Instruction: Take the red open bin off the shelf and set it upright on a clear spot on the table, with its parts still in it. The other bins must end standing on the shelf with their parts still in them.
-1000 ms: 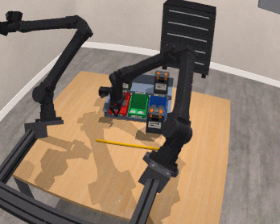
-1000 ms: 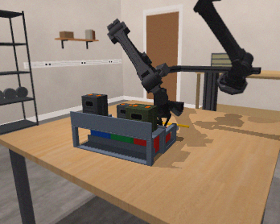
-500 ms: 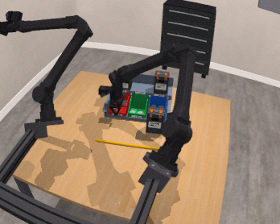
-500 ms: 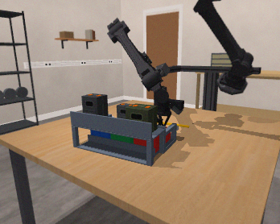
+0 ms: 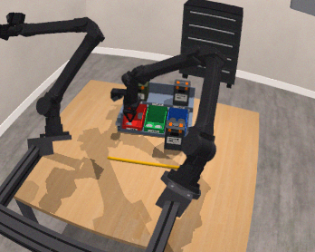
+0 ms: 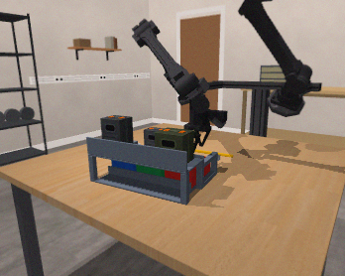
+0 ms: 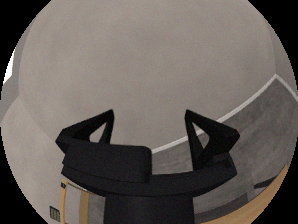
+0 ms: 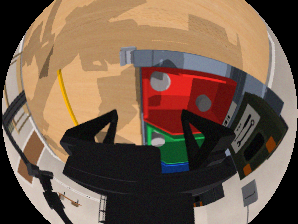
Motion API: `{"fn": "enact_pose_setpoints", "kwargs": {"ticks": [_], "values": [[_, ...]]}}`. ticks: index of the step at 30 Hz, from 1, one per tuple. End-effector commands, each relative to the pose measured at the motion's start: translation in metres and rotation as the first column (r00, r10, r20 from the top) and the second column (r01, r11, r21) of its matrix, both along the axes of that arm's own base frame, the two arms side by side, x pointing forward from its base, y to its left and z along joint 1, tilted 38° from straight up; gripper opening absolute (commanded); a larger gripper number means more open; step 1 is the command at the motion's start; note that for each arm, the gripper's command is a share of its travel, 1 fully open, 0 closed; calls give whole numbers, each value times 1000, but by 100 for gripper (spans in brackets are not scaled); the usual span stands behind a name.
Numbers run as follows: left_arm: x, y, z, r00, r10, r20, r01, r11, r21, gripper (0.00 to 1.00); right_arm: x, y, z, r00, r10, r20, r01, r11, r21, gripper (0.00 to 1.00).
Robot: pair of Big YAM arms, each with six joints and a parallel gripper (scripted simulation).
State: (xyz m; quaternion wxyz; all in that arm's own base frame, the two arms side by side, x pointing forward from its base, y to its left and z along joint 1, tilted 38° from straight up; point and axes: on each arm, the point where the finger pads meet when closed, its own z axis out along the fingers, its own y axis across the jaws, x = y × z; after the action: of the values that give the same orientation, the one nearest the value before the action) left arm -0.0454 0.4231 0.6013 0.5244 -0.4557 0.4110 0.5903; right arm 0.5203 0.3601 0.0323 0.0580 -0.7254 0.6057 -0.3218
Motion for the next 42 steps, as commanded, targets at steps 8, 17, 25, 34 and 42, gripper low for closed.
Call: {"fn": "enact_pose_setpoints", "kwargs": {"ticks": [8,17,25,34,42], "values": [[-3,-14,37,1000,6,1,-6,999,52,100,-13,29,52,999,10,44,-12,999,44,90],[-3,-14,37,1000,6,1,-6,999,52,100,-13,29,56,999,8,43,-9,999,44,90],[-3,-14,37,1000,6,1,-6,999,52,100,-13,29,57,999,9,44,-11,999,42,90],[-3,-14,37,1000,6,1,-6,999,52,100,-14,30,58,999,10,46,-12,999,43,90],[-3,-14,37,1000,6,1,-6,999,52,100,-14,32,58,999,12,47,-14,999,43,90]]}}
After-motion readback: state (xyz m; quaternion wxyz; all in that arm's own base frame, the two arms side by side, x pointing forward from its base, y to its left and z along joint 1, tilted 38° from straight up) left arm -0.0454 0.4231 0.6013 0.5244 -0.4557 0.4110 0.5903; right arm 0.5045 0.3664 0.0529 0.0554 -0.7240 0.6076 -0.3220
